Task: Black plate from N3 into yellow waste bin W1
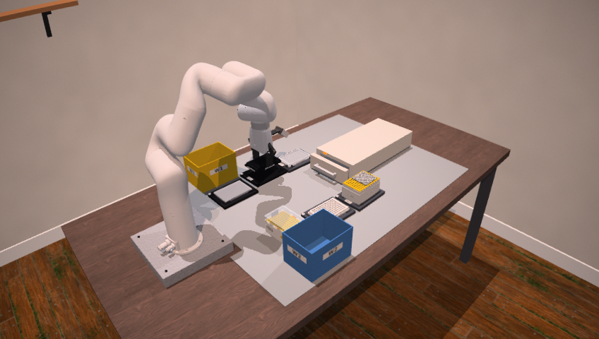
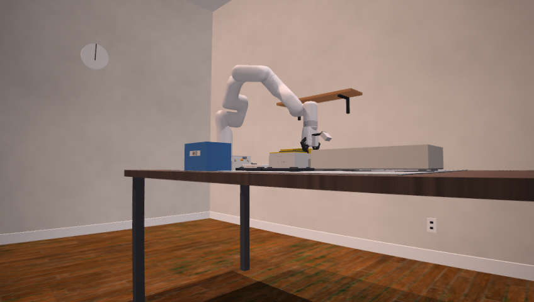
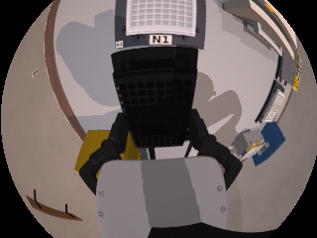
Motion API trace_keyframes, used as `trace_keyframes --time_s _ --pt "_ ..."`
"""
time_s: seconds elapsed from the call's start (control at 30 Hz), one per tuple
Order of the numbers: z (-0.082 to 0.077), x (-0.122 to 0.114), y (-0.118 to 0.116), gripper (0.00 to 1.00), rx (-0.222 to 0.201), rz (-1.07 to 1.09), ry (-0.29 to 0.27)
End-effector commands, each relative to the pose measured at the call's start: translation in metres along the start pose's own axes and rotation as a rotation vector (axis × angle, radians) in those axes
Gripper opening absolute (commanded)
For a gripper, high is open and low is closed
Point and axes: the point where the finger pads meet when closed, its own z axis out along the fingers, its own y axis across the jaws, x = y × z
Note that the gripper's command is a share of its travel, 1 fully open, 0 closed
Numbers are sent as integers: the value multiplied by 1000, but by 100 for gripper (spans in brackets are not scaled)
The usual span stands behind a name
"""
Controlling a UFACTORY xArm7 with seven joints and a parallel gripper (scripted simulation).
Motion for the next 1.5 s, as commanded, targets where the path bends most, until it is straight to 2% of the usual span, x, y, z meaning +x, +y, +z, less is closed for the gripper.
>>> trace_keyframes --time_s 0.0,1.47 --pt "-7 1 -1 0 1 0 4" --pt "-73 1 0 0 1 0 4"
